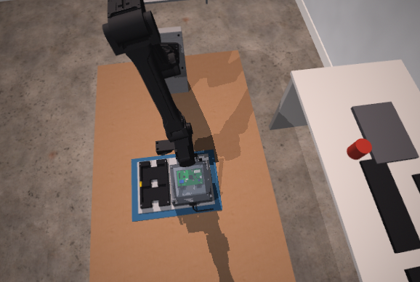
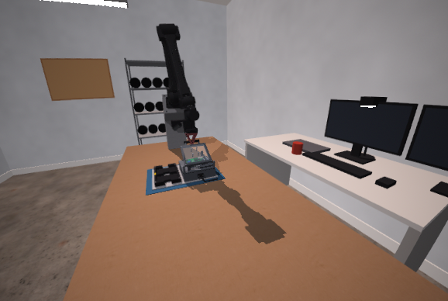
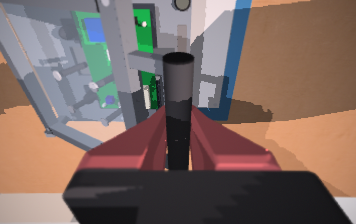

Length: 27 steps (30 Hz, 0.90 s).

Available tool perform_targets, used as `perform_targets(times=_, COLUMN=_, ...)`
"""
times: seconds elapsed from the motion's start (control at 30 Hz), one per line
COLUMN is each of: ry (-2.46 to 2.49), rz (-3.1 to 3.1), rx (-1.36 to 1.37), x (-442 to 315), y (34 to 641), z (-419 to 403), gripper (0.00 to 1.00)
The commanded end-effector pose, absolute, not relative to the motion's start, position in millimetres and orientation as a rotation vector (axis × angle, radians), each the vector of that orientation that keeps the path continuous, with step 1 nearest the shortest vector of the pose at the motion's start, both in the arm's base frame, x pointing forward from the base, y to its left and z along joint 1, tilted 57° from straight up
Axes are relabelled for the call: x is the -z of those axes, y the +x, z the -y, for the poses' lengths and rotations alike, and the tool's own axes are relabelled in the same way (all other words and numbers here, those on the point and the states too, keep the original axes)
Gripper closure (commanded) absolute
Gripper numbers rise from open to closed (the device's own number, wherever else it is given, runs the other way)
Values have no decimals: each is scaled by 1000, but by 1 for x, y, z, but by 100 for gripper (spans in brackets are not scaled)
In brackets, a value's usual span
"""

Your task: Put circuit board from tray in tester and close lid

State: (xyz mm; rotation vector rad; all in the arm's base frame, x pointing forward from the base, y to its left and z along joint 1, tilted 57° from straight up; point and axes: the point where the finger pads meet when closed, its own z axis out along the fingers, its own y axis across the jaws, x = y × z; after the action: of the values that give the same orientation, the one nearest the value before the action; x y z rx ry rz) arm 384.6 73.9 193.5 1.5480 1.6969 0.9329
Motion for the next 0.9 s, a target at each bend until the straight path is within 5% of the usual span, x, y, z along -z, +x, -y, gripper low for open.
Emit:
perform_targets(times=0.0, ry=1555, rz=-1706, rx=-901, x=-180, y=391, z=-68, gripper=100)
perform_targets(times=0.87, ry=1552, rz=-1703, rx=-904, x=-158, y=411, z=-69, gripper=100)
